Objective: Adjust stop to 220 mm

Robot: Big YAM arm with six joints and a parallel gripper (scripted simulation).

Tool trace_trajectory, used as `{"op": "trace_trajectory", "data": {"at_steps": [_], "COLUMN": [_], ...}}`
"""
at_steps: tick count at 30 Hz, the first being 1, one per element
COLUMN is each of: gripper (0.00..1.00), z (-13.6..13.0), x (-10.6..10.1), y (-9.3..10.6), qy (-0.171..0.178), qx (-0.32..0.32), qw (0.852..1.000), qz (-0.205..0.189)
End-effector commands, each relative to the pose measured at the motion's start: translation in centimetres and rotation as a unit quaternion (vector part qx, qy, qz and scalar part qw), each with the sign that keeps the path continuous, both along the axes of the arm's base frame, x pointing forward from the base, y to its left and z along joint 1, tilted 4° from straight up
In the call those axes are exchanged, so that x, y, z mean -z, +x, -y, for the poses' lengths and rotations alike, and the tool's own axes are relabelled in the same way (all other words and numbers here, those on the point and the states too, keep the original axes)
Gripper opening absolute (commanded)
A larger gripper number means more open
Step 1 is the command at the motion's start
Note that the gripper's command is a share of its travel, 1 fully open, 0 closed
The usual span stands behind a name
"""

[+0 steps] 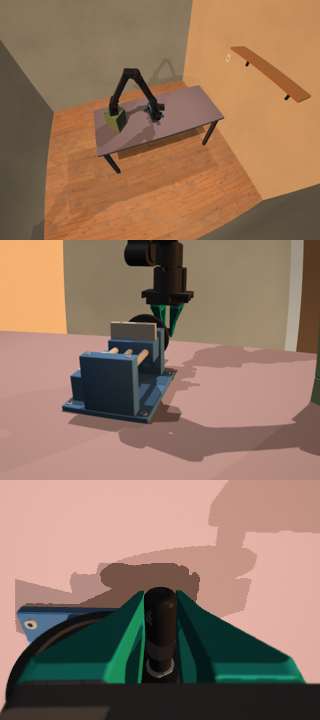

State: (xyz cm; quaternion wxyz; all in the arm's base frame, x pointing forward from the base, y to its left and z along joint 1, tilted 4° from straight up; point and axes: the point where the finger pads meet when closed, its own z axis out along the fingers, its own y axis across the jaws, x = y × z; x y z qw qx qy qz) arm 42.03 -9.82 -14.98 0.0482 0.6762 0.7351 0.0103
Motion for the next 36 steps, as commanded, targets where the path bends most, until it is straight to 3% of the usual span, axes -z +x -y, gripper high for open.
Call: {"op": "trace_trajectory", "data": {"at_steps": [1, 7, 17, 18, 23, 28, 36], "gripper": [0.06, 0.06, 0.06, 0.06, 0.06, 0.06, 0.06], "z": [1.1, 0.4, 0.4, 0.4, 0.1, 0.1, -0.2], "x": [-2.0, -3.5, -3.9, -4.4, -5.3, -5.2, -5.8], "y": [0.6, 1.6, 1.8, 2.7, 3.4, 2.8, 4.0], "qy": [-0.007, -0.006, -0.006, -0.007, -0.006, -0.005, -0.007], "qx": [0.002, 0.005, 0.005, 0.005, 0.003, 0.004, 0.001], "qw": [1.0, 1.0, 1.0, 1.0, 1.0, 1.0, 1.0], "qz": [0.003, 0.006, 0.005, 0.012, 0.013, 0.007, 0.014]}}
